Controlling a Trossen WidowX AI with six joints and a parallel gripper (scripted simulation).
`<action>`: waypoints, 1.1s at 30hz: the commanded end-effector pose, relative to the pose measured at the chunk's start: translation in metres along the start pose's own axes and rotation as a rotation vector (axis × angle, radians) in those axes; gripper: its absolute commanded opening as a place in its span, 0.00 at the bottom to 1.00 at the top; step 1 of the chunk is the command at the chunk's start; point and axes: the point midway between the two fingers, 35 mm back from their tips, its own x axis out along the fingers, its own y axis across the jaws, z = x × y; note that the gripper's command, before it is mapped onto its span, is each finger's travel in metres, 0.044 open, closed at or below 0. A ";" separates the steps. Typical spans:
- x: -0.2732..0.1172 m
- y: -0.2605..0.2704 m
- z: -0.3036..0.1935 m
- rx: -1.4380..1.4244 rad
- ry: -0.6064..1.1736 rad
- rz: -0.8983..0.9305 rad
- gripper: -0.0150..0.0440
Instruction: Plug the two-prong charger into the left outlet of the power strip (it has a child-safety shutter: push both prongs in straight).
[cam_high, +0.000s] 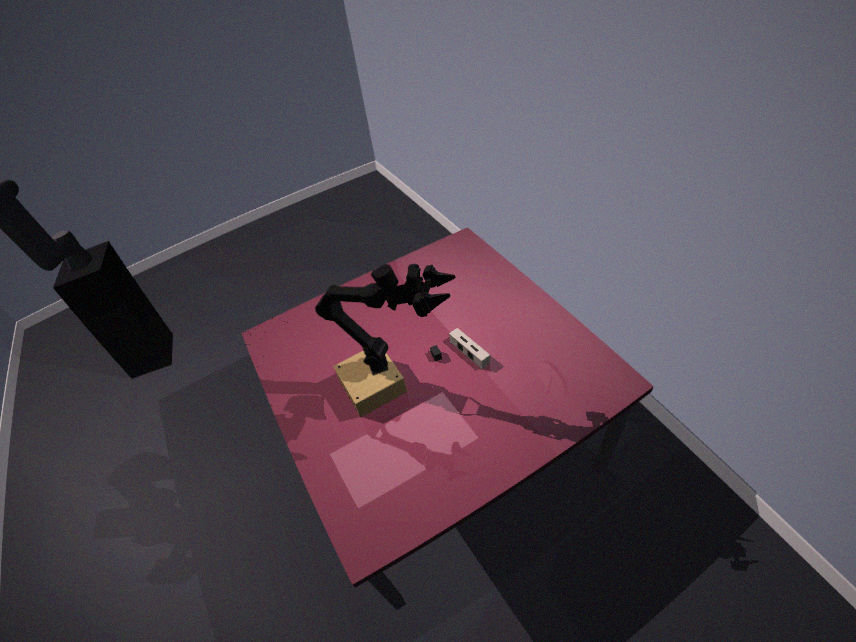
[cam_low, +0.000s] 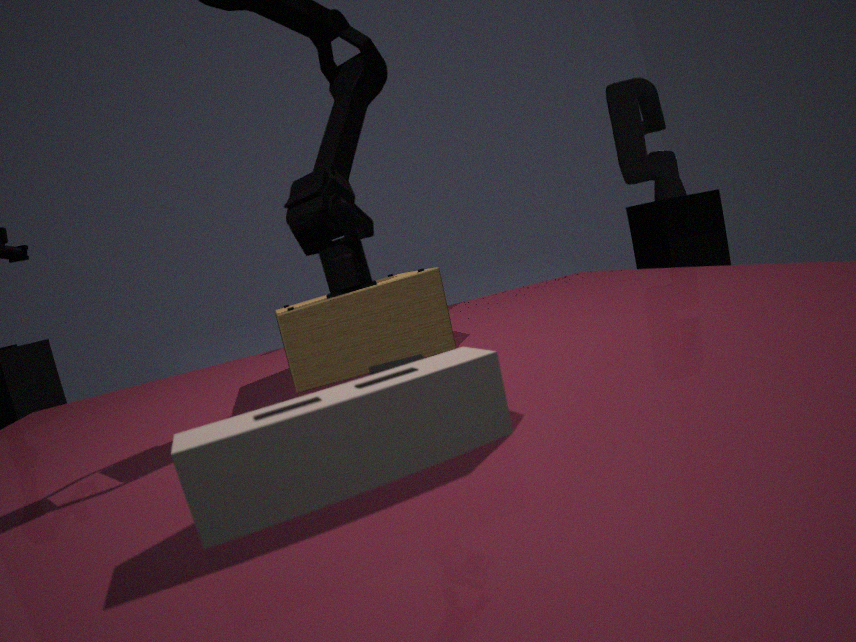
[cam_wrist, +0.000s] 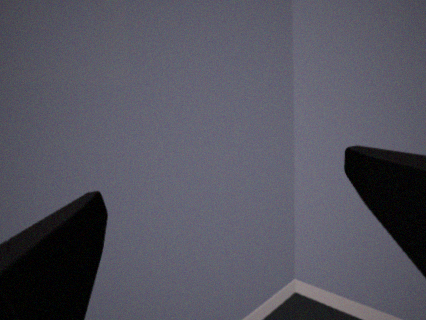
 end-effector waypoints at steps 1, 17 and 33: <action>0.010 0.015 -0.025 -0.027 0.070 0.047 1.00; 0.029 0.088 -0.145 -0.231 0.407 0.289 1.00; -0.006 0.170 -0.251 -0.517 0.678 0.643 1.00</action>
